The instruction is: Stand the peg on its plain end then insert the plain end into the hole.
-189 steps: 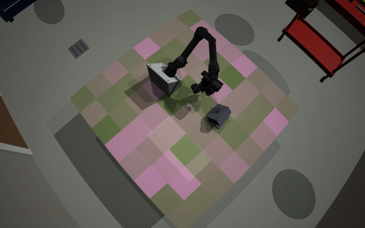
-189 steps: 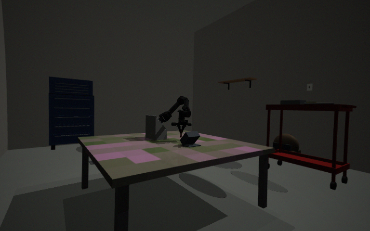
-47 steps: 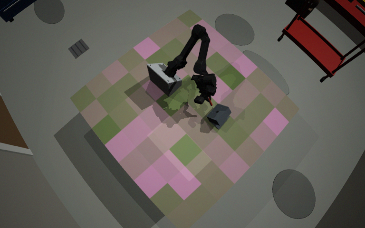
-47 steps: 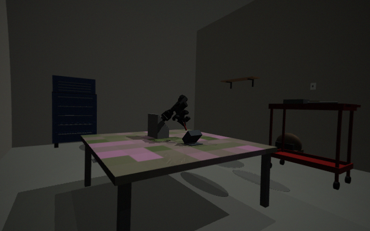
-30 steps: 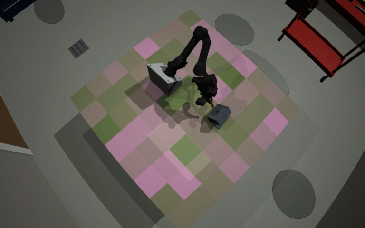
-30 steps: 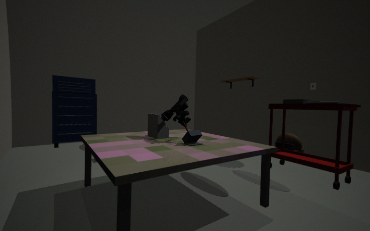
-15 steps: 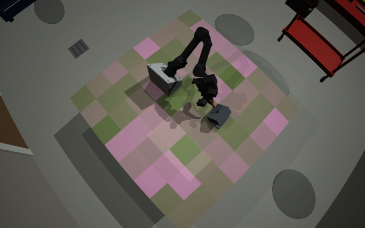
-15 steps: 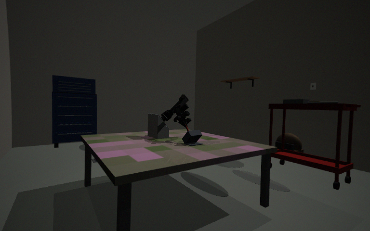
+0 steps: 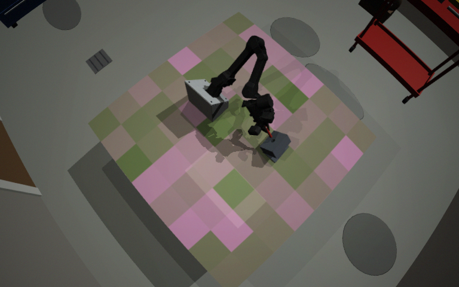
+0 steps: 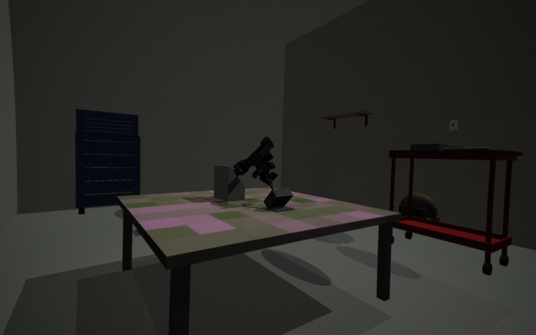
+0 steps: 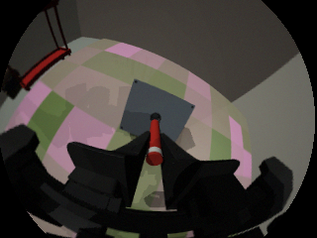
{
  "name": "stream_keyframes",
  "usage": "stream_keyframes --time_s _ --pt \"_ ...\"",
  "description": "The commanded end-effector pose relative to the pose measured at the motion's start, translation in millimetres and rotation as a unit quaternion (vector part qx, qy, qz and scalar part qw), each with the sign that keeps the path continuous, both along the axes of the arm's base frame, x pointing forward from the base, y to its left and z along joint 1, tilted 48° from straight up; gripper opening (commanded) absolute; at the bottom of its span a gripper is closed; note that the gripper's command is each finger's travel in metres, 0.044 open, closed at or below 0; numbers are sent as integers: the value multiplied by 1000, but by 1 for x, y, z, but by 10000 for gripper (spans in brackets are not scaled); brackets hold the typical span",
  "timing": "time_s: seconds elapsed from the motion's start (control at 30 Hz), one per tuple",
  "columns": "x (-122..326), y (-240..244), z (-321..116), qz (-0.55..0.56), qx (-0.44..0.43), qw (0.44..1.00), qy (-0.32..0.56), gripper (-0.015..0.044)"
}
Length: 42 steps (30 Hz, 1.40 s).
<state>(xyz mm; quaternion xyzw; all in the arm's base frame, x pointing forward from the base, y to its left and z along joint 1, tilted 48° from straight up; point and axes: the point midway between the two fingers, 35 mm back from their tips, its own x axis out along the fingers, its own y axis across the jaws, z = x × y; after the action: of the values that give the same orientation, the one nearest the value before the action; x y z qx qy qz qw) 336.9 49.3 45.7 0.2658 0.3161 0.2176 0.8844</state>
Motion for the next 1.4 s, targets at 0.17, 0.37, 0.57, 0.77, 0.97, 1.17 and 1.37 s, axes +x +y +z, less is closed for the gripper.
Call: stream_keyframes --time_s 0.17,0.37,0.57,0.77,0.97,1.17,1.37 --pt "8 6 -6 -5 1 1000 -4 0" --pt "14 11 -9 -5 1 1000 -4 0" --pt "13 12 -11 -2 1 1000 -1 0" --pt "11 12 -12 -1 1 1000 0 0" --pt "11 12 -12 -1 1 1000 0 0" --pt "13 12 -11 -1 1 1000 0 0" --pt "14 11 -9 -1 1 1000 0 0"
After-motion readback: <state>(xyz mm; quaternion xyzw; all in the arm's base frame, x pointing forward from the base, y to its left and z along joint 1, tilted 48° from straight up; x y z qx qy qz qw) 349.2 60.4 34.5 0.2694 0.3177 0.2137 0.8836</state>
